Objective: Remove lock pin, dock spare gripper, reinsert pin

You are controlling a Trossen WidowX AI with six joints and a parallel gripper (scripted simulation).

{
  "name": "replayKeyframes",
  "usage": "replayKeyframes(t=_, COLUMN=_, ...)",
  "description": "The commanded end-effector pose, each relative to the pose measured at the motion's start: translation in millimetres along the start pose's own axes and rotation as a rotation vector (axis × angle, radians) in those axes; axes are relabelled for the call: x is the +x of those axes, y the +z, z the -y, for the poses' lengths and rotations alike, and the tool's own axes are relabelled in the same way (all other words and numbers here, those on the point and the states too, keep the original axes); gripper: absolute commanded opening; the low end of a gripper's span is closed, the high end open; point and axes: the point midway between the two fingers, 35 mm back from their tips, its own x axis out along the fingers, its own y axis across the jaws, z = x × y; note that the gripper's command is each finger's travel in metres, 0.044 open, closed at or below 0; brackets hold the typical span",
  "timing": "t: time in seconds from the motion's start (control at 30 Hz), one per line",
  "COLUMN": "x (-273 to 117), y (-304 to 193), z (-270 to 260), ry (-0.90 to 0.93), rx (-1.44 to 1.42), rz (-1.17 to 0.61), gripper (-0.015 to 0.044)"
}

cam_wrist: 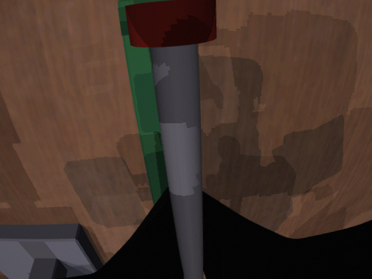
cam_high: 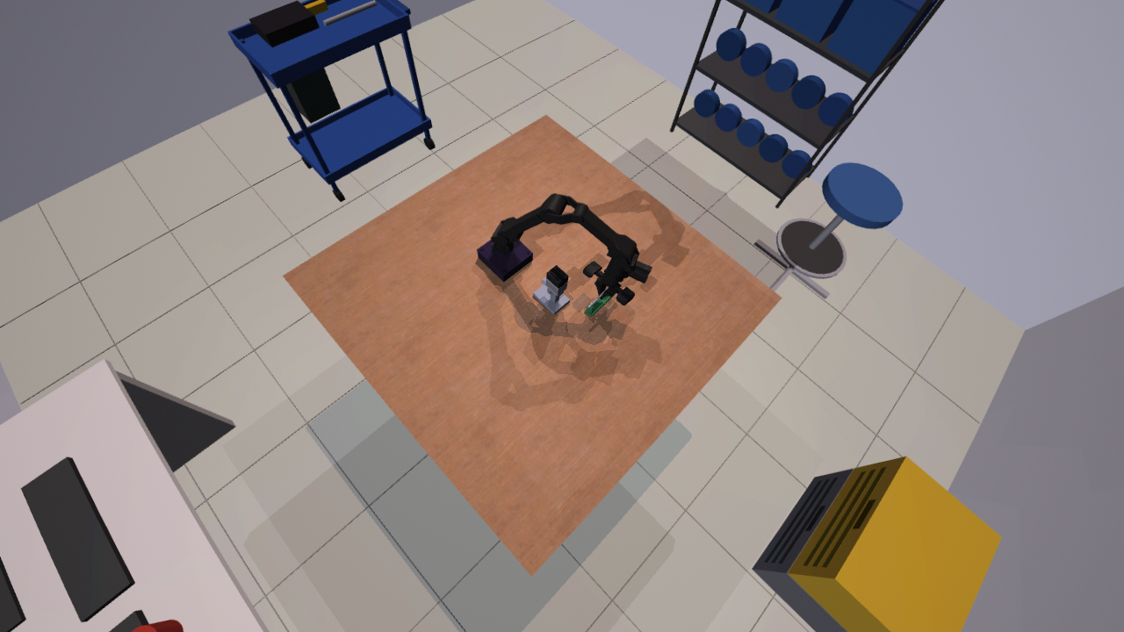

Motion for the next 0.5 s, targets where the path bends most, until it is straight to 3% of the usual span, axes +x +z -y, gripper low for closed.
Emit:
replayKeyframes(t=0.0, x=-15, y=-3, z=0, ry=-0.001, rx=0.003, rz=0.005, gripper=0.0)
replayKeyframes(t=0.27, x=-37, y=-10, z=-1, ry=-0.001, rx=0.003, rz=0.005, gripper=0.0)
replayKeyframes(t=0.47, x=-32, y=-9, z=-1, ry=-0.002, rx=0.0, rz=0.001, gripper=0.0)
